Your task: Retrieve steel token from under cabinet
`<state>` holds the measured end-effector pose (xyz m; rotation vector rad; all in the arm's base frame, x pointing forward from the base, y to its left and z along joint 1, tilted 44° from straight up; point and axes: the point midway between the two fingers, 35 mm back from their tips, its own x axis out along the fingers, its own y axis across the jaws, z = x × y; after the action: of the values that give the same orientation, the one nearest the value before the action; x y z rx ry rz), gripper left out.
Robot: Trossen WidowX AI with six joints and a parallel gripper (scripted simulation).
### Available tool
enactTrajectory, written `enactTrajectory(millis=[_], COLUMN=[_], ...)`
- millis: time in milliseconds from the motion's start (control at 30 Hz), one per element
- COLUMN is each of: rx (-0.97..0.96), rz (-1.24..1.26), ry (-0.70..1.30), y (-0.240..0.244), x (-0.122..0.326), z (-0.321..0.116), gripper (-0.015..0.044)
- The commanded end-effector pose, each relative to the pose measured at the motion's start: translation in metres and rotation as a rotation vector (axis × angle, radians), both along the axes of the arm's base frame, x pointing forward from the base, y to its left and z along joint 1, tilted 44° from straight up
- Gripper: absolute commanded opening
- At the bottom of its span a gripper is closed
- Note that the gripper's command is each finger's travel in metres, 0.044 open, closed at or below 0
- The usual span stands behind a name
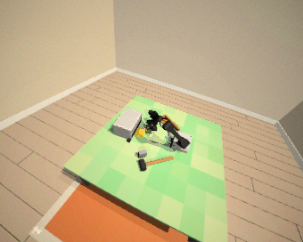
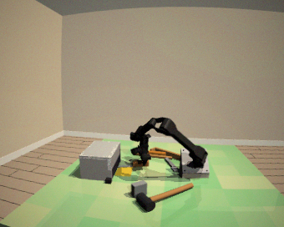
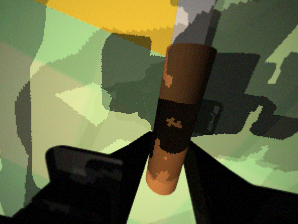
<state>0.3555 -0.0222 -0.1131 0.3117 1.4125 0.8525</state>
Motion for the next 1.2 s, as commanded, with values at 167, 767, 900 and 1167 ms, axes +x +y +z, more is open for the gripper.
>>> enactTrajectory(millis=[167,767,900,1167], rx=[0.002,0.001,0.001,0.0], rz=[0.001,0.001,0.001,0.001], ry=[0.003,0.004,0.004,0.005], y=[-0.004,-0.012,-0.013,-0.017], x=[-0.013,-0.035,-0.04,-0.052], z=[-0.003,-0.009,-0.01,-0.012], gripper=[0.0,0.0,0.0,0.0])
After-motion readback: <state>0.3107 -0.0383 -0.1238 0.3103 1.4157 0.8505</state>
